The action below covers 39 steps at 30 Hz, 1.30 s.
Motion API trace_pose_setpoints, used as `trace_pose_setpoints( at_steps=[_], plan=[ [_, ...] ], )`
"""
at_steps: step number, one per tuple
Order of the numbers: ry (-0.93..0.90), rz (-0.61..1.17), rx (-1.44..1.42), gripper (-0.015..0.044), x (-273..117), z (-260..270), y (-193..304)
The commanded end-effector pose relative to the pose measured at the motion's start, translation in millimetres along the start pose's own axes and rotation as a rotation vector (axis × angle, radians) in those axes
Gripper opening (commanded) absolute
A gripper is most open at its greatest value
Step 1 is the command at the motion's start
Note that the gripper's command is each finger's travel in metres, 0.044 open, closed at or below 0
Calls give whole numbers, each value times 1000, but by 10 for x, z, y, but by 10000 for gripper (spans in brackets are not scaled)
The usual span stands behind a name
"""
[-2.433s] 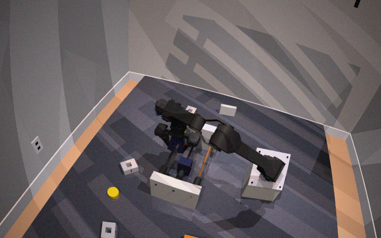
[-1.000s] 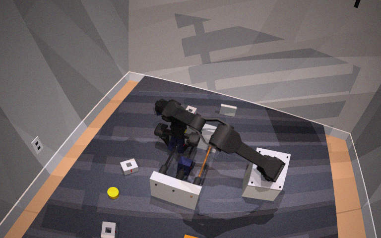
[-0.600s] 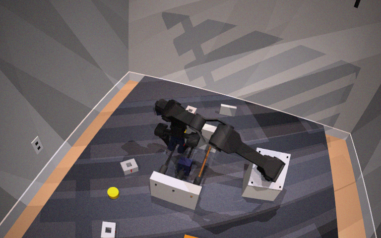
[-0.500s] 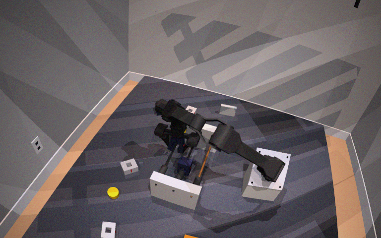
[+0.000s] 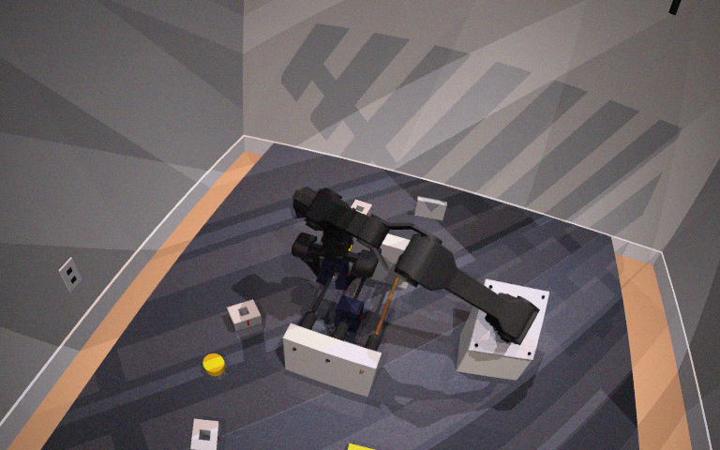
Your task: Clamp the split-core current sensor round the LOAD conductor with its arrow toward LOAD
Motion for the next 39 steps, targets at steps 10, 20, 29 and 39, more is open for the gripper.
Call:
trace_pose_setpoints(
  at_steps=[10,20,29,39],
  plan=[
    [-1,0,-1,0,0,3,0],
    [0,0,0,236,0,0,0],
    [-49,6,2,440,-68,-11,-20],
    [-170,23,6,440,-197,-52,-67]
  ],
)
Point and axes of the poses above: the point midway between the two fingers, 35 mm back from their tips, its own x axis out along the fingers, its own z axis across the jaws, y = z × x, the point moved 4 cm from there along -x, back along the fingers, and after that the axes turned 13 degrees about x, right-handed, at the moved point
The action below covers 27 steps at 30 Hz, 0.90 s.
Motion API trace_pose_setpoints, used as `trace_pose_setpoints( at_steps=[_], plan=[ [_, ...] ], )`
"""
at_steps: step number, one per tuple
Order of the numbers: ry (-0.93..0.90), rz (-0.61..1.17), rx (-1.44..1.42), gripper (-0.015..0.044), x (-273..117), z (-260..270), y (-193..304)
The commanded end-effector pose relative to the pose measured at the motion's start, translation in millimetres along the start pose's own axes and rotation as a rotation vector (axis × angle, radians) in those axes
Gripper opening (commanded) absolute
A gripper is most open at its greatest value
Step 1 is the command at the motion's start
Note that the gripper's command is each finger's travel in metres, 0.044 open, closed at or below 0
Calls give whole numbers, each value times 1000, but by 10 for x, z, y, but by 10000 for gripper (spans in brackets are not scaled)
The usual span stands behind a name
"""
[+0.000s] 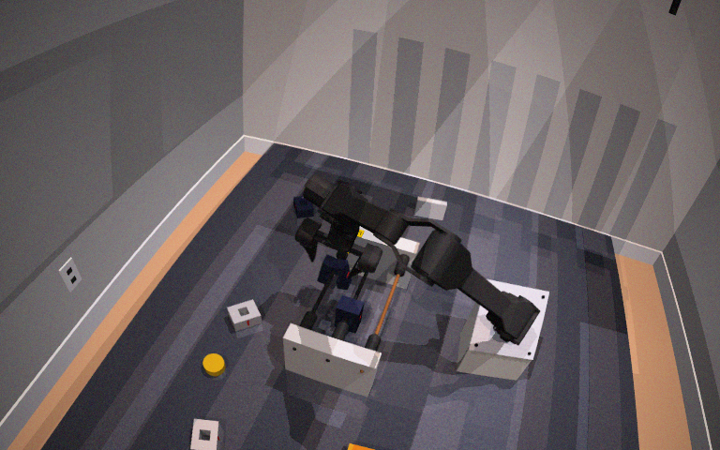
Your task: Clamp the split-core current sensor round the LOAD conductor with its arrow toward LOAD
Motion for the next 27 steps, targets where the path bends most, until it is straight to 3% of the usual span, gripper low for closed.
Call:
trace_pose_setpoints(
  at_steps=[1,14,27],
  plan=[
    [5,4,4,440,69,-31,8],
    [-22,9,4,440,261,-32,-4],
    [-214,55,6,440,336,-65,-14]
  ],
)
Point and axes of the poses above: the point midway between the two fingers, 35 mm back from their tips, its own x axis out along the fingers, its own z axis across the jaws, y = z × x, the point moved 4 cm from there along -x, back along the fingers, and after that the axes turned 13 degrees about x, right-handed, at the moved point
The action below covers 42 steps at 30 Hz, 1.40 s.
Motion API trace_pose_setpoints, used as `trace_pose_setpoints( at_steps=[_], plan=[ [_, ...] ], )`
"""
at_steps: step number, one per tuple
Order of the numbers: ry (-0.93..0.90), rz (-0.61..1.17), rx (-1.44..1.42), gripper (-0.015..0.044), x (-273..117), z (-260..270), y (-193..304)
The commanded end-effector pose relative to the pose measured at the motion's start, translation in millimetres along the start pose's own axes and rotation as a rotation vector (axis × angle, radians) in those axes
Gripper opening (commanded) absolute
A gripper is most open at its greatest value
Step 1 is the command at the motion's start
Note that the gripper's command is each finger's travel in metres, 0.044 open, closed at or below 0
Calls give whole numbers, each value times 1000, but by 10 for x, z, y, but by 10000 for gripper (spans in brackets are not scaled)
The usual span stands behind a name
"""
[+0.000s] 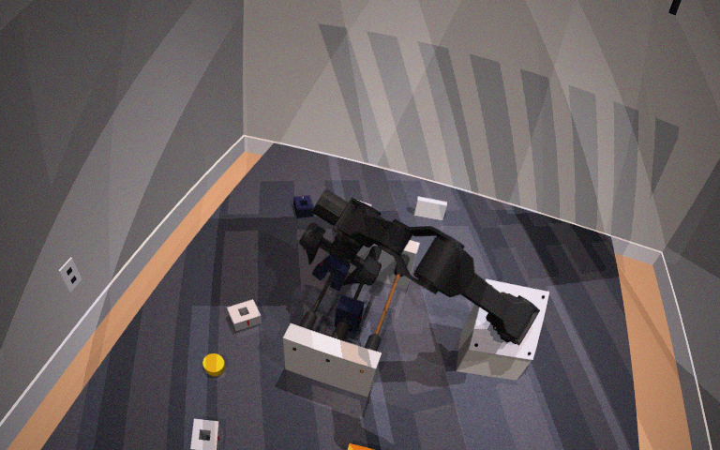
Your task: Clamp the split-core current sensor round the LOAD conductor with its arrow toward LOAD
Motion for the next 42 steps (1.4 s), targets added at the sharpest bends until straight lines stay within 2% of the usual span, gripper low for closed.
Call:
trace_pose_setpoints(
  at_steps=[1,42],
  plan=[
    [-26,14,-9,440,44,-6,48],
    [-28,15,-9,440,32,27,56]
  ],
)
Point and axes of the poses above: the point midway between the two fingers, 35 mm back from their tips, its own x axis out along the fingers, its own z axis across the jaws, y = z × x, the point moved 4 cm from there along -x, back along the fingers, and after that the axes turned 13 degrees about x, right-handed, at the moved point
